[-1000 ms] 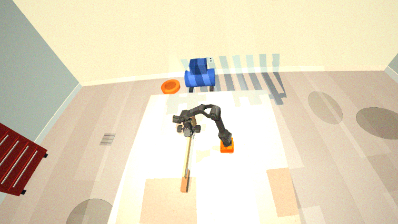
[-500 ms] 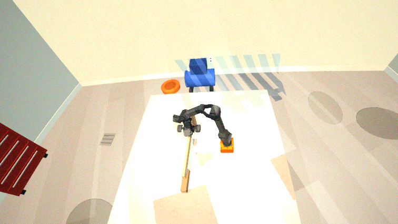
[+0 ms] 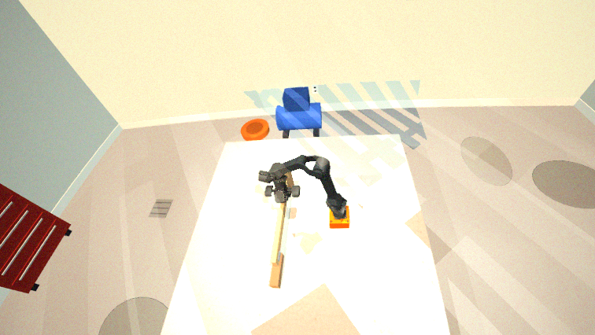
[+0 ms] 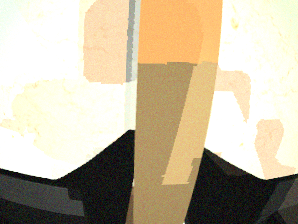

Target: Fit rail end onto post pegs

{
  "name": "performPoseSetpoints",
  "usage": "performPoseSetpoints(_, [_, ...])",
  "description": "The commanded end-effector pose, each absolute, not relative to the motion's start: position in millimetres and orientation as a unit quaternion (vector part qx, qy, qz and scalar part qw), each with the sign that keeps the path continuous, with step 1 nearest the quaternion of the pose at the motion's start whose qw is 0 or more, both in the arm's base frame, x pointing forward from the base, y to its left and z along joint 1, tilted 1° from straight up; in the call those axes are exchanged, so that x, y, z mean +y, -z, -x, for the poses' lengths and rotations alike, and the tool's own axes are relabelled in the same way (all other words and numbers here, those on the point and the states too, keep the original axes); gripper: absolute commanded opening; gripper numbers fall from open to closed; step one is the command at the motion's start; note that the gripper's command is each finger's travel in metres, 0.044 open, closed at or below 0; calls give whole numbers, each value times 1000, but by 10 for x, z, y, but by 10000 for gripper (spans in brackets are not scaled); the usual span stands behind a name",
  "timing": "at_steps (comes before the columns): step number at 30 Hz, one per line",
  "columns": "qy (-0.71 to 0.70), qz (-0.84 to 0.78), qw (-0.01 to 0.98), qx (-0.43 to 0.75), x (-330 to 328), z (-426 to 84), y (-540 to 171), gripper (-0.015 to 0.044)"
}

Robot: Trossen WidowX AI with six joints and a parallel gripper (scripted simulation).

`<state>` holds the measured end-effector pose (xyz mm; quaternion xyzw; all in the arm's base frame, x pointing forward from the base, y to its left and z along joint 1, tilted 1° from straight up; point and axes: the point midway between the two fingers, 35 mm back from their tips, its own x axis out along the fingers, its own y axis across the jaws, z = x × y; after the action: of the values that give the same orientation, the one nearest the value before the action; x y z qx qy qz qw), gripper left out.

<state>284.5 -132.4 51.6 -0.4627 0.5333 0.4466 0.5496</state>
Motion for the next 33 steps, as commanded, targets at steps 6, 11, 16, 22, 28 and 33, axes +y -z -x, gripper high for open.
performPoseSetpoints(6, [-445,464,550,533,-1373,-2843,-523,0])
performPoseSetpoints(11, [-445,464,550,533,-1387,-2840,-518,0])
performPoseSetpoints(16, [-445,464,550,533,-1403,-2838,-515,0])
performPoseSetpoints(22, [-445,464,550,534,-1421,-2834,-516,0])
performPoseSetpoints(28, [-445,464,550,534,-1439,-2831,-521,0])
performPoseSetpoints(33, [-445,464,549,534,-1453,-2829,-526,0])
